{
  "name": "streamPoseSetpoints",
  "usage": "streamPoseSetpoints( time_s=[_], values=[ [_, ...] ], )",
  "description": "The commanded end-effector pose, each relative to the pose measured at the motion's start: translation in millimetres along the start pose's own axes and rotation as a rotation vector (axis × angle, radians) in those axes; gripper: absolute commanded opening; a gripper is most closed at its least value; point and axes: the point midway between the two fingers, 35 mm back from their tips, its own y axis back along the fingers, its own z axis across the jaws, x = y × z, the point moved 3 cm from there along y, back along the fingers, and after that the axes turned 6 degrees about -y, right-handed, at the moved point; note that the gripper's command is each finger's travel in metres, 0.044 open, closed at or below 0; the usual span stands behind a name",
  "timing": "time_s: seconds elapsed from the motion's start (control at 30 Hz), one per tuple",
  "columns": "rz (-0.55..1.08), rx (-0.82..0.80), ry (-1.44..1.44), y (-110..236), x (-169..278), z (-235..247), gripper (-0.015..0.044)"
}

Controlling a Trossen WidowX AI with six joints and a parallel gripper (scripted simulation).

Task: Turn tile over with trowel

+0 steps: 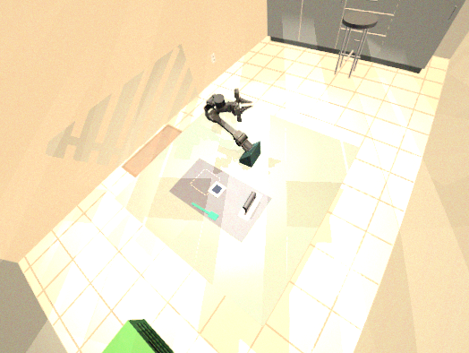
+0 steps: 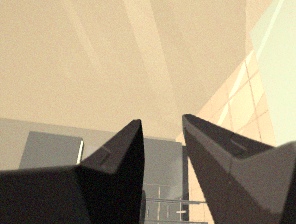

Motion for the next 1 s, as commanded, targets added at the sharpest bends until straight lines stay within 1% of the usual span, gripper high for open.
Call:
streamPoseSetpoints(
  time_s=[0.0,0.27,0.4,0.83,0.97],
  values=[
    [0.0,0.0,0.0,0.0,0.0,0.0,0.01],
    [0.0,0.0,0.0,0.0,0.0,0.0,0.01],
    [0.0,0.0,0.0,0.0,0.0,0.0,0.0],
    [0.0,0.0,0.0,0.0,0.0,0.0,0.0],
    [0.0,0.0,0.0,0.0,0.0,0.0,0.01]
  ],
)
